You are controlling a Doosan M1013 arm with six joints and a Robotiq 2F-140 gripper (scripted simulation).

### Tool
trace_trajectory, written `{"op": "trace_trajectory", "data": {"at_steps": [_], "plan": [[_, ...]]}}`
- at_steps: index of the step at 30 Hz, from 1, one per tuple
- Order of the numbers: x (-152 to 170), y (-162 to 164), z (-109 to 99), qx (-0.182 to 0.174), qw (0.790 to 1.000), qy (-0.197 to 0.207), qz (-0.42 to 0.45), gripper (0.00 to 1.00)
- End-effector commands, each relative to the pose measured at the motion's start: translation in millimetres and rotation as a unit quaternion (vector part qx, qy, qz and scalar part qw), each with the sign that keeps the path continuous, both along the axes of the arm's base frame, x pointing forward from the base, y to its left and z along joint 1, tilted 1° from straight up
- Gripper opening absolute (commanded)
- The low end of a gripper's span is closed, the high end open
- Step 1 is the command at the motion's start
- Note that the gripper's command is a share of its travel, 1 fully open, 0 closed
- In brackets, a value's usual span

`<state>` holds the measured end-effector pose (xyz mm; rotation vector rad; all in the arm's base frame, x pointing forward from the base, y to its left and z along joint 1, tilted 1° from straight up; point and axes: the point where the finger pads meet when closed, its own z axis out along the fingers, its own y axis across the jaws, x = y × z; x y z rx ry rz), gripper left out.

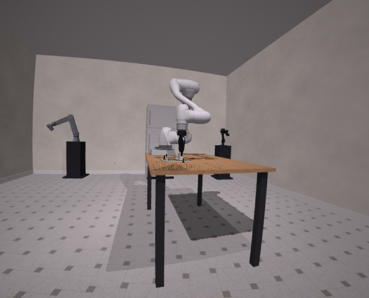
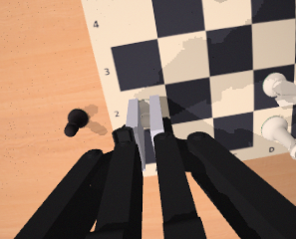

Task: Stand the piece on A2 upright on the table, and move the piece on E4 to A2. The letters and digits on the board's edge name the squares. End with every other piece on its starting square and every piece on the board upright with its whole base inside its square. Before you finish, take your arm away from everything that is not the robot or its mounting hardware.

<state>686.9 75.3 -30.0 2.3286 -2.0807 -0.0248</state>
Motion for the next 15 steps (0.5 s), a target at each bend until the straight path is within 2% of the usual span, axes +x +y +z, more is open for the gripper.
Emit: {"op": "trace_trajectory", "data": {"at_steps": [1,2,4,5,9,10,12,13,15], "plan": [[0.0,0.0,0.1,0.0,1.0,0.0,0.0,0.0],[0.0,0.0,0.1,0.0,1.0,0.0,0.0,0.04],[0.0,0.0,0.1,0.0,1.0,0.0,0.0,0.04],[0.0,0.0,0.1,0.0,1.0,0.0,0.0,0.08],[0.0,0.0,0.1,0.0,1.0,0.0,0.0,0.08],[0.0,0.0,0.1,0.0,1.0,0.0,0.0,0.12],[0.0,0.0,0.1,0.0,1.0,0.0,0.0,0.12],[0.0,0.0,0.1,0.0,1.0,0.0,0.0,0.16],[0.0,0.0,0.1,0.0,1.0,0.0,0.0,0.16]]}}
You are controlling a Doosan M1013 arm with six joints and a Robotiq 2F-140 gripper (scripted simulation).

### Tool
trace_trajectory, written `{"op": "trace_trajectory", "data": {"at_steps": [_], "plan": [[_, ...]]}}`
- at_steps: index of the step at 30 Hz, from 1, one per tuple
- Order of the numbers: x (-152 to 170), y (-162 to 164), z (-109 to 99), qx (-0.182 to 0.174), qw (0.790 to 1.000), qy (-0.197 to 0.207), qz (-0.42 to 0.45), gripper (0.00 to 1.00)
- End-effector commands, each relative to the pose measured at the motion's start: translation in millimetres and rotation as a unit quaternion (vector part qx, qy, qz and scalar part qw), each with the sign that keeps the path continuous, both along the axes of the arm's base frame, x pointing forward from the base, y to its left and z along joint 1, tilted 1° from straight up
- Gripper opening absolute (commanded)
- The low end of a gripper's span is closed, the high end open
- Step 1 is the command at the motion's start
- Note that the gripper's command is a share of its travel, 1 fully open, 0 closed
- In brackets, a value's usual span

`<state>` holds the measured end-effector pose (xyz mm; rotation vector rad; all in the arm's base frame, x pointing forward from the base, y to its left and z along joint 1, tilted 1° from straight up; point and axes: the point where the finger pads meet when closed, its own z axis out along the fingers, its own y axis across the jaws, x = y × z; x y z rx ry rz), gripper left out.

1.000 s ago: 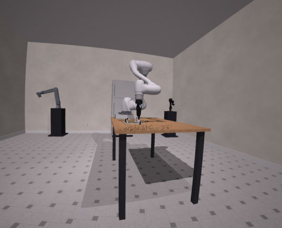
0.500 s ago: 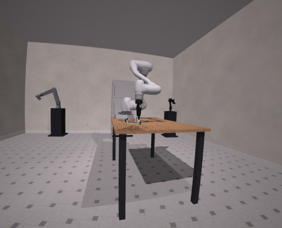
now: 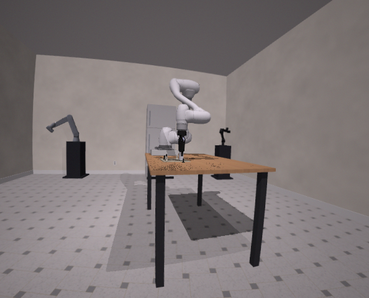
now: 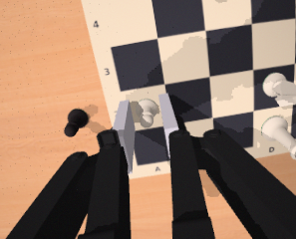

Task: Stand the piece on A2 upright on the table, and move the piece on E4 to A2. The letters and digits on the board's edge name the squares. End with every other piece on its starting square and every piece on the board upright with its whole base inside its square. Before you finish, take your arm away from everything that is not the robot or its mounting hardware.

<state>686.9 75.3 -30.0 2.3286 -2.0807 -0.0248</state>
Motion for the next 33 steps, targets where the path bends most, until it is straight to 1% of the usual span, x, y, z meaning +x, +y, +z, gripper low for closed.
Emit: {"op": "trace_trajectory", "data": {"at_steps": [1,13,17,21,25,27,33], "plan": [[0,0,0,0.0,1.0,0.0,0.0,0.2],[0,0,0,0.0,1.0,0.0,0.0,0.2],[0,0,5,0.0,1.0,0.0,0.0,0.2],[0,0,18,0.0,1.0,0.0,0.0,0.2],[1,0,37,0.0,1.0,0.0,0.0,0.2],[1,0,37,0.0,1.0,0.0,0.0,0.2],[2,0,70,0.0,1.0,0.0,0.0,0.2]]}}
